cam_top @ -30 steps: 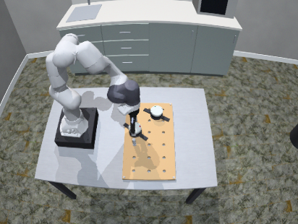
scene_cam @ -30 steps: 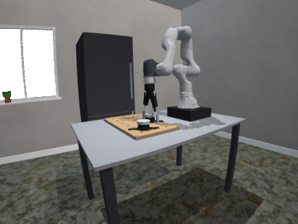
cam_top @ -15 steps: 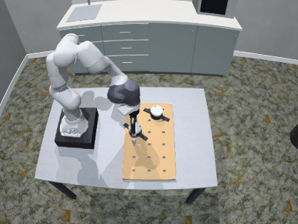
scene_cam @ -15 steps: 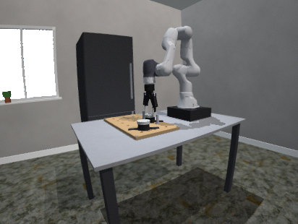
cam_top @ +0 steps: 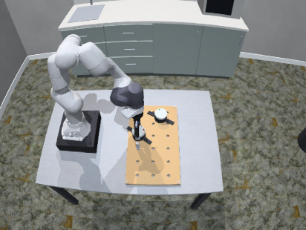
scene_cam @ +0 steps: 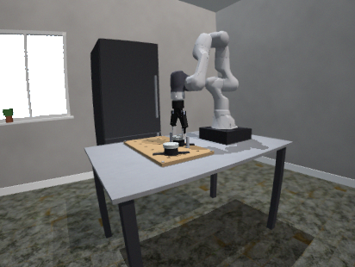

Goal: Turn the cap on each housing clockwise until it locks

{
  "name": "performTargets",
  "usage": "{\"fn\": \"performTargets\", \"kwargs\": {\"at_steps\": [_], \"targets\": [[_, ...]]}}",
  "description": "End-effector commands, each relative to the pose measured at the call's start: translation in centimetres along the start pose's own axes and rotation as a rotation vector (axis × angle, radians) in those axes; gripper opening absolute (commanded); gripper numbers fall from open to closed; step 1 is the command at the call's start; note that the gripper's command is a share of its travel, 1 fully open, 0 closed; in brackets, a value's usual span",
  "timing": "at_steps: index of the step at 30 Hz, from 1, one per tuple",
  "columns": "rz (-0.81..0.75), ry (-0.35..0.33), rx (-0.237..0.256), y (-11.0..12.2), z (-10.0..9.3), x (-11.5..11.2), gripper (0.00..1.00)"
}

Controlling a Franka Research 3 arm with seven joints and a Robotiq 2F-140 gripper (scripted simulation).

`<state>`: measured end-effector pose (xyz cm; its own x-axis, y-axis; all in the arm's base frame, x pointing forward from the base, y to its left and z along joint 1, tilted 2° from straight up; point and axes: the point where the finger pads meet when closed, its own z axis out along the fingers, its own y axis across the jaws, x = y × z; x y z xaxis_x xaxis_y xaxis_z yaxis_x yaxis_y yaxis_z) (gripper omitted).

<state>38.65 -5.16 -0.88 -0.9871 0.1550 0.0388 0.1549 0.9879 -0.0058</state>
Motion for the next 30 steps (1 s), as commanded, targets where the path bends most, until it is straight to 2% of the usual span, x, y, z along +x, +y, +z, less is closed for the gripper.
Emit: {"fn": "performTargets", "kwargs": {"at_steps": [1, 19, 20, 30], "targets": [[-0.006, -0.006, 0.000, -0.05, -0.07, -0.24, 0.78], [-0.006, -0.006, 0.000, -0.05, -0.07, -0.24, 0.78], [-0.006, -0.006, 0.000, -0.05, -0.07, -0.24, 0.10], [-0.006, -0.006, 0.000, -0.05, -0.07, -0.24, 0.10]]}}
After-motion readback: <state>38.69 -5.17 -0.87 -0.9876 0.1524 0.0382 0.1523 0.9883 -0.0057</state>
